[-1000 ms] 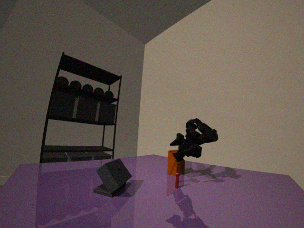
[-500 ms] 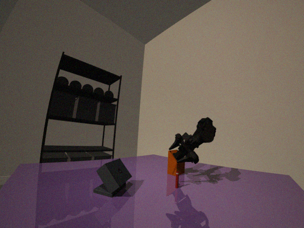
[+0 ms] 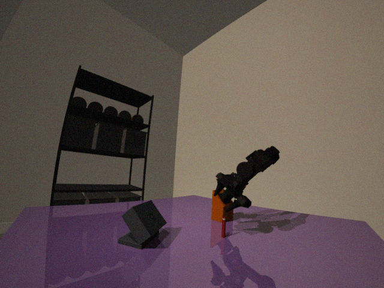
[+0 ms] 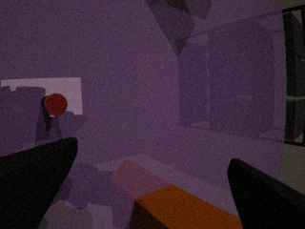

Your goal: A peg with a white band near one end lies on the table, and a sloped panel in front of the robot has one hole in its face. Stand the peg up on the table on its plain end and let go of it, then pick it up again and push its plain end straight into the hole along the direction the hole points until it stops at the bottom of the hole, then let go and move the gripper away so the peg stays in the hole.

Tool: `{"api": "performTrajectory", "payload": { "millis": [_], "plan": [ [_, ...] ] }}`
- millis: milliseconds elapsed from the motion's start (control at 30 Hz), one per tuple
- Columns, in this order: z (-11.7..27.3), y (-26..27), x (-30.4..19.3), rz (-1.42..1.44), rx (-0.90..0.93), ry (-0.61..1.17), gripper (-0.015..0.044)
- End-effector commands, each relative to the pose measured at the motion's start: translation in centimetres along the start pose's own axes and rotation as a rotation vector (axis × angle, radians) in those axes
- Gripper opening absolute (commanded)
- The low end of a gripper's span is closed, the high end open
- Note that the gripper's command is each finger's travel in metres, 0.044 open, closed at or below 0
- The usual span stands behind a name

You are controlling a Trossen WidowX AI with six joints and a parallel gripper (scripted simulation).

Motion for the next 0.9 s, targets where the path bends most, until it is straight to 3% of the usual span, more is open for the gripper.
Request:
{"api": "performTrajectory", "payload": {
  "millis": [0,667,867],
  "plan": [
    [-0.2,-0.1,1.1,-0.007,0.064,0.105,0.044],
    [-1.3,-2.9,6.4,-0.153,0.543,0.377,0.044],
    [-1.4,-3.0,6.6,-0.16,0.562,0.379,0.044]
  ]
}}
Point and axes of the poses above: the point midway between the two fingers, 35 mm back from their tips, its own z axis back along the fingers, its own y axis across the jaws, x = y × z, the point moved 10 cm from there along z, back along the fingers, and after that the axes turned 5 degrees about -z, right-handed, at the moved point
